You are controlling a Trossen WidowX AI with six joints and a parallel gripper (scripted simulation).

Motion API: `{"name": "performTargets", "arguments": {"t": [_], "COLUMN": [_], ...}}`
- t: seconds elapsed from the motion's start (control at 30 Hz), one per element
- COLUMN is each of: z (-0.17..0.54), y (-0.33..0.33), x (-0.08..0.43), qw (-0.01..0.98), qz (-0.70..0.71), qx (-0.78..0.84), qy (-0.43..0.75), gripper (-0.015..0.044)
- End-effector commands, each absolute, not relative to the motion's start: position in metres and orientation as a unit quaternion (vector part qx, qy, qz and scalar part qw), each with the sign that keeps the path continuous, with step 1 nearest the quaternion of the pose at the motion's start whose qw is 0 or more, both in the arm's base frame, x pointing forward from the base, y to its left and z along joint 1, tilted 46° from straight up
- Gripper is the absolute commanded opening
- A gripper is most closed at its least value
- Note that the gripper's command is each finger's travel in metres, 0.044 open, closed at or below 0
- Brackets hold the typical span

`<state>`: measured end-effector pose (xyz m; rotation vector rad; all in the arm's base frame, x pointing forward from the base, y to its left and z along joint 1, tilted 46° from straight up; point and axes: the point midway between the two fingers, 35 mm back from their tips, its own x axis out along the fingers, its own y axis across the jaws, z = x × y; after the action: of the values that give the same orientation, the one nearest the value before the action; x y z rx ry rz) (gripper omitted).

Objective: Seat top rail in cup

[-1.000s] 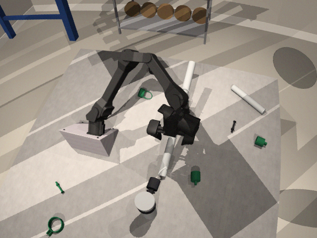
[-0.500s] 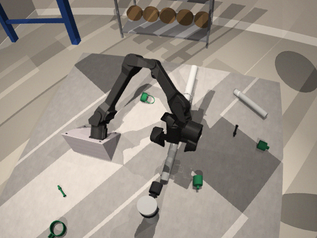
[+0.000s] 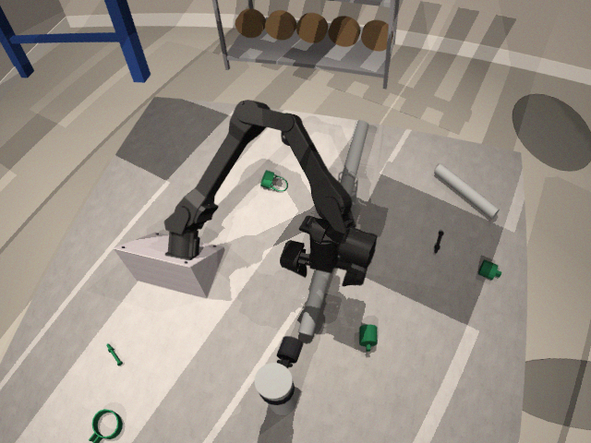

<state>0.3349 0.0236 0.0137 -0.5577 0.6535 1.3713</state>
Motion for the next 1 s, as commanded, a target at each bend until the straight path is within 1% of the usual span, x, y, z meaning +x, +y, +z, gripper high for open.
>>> {"name": "performTargets", "arguments": {"t": [0.0,0.27,0.6,0.93,0.97], "z": [0.0066,0.0009,0.0009,0.0009,0.0013], "y": [0.03,0.0364,0.0364,0.0364,0.0359], "x": [0.333,0.3329,0.3329,0.3329,0.3327], "qw": [0.691,0.691,0.691,0.691,0.691], "qz": [0.615,0.615,0.615,0.615,0.615], "qx": [-0.241,-0.241,-0.241,-0.241,-0.241], "qy": [0.294,0.294,0.294,0.294,0.294], "gripper": [0.044,0.044,0.0177,0.0111,0.0085]}}
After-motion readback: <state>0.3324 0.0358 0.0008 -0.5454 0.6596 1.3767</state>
